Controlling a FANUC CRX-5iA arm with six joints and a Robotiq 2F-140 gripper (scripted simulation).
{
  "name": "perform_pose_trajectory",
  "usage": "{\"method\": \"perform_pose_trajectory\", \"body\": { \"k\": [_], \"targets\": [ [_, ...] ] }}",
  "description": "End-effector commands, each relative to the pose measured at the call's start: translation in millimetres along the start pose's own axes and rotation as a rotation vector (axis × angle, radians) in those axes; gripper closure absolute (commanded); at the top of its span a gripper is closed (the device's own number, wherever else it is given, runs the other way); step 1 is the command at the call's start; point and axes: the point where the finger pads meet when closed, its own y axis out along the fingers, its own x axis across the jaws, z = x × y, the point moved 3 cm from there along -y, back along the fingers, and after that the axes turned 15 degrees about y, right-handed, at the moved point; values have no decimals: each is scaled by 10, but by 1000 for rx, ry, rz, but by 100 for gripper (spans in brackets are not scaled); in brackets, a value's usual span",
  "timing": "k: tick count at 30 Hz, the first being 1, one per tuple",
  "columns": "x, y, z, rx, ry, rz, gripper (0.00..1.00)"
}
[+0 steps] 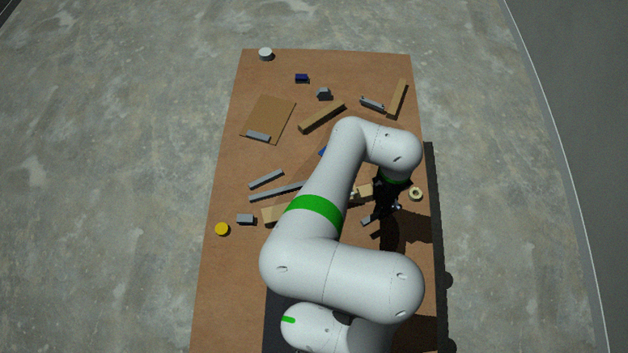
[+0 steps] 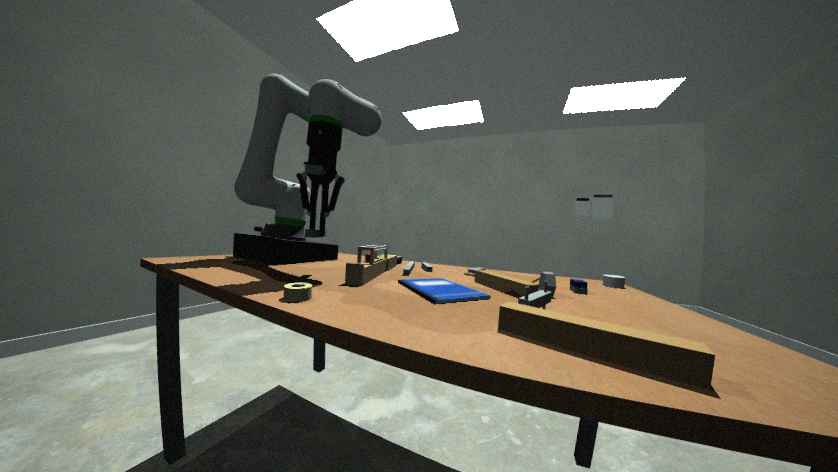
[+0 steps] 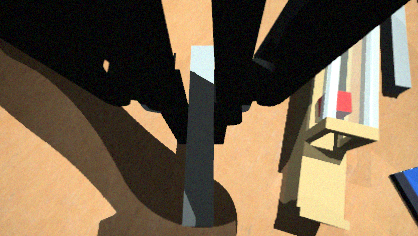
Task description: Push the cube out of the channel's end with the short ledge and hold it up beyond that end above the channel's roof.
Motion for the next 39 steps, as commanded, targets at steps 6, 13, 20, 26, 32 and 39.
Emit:
{"method": "perform_pose_trajectory", "body": {
  "k": [6, 13, 20, 26, 32, 39],
  "targets": [
    [-212, -8, -225, 3, 23, 0, 90],
    [-773, -4, -1207, 6, 164, -1, 90],
    [-1016, 4, -2080, 2, 246, 1, 90],
    [-1202, 15, -2753, 1, 260, 1, 90],
    [-1298, 363, -3024, 1, 260, 1, 90],
    [-1299, 420, -3024, 1, 260, 1, 90]
  ]
}}
